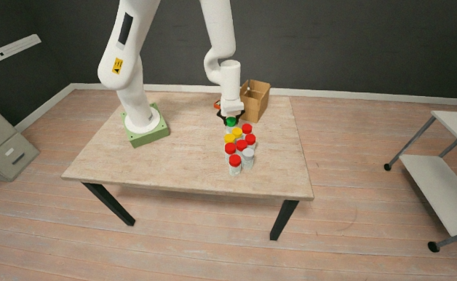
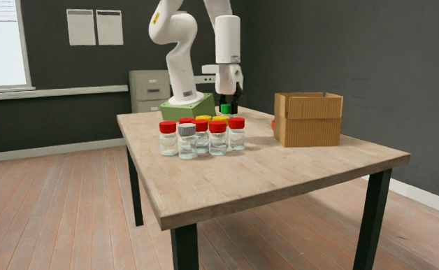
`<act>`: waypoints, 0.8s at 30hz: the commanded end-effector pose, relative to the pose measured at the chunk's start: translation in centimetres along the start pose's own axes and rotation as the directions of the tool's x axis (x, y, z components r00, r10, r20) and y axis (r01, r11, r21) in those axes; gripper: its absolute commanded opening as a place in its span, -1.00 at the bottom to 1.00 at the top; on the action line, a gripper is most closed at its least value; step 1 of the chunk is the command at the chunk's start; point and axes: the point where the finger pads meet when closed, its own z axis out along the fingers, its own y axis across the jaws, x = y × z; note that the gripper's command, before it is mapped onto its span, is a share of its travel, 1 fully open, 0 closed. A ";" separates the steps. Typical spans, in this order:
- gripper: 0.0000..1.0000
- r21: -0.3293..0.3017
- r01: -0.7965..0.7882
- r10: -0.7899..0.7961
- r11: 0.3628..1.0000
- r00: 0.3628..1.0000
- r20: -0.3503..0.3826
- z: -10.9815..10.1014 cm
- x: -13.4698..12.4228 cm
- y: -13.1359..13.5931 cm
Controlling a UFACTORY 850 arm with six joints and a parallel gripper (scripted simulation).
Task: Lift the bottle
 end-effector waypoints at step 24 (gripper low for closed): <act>-1.00 0.001 0.000 0.000 1.000 1.000 0.001 -2.4 0.0 -0.1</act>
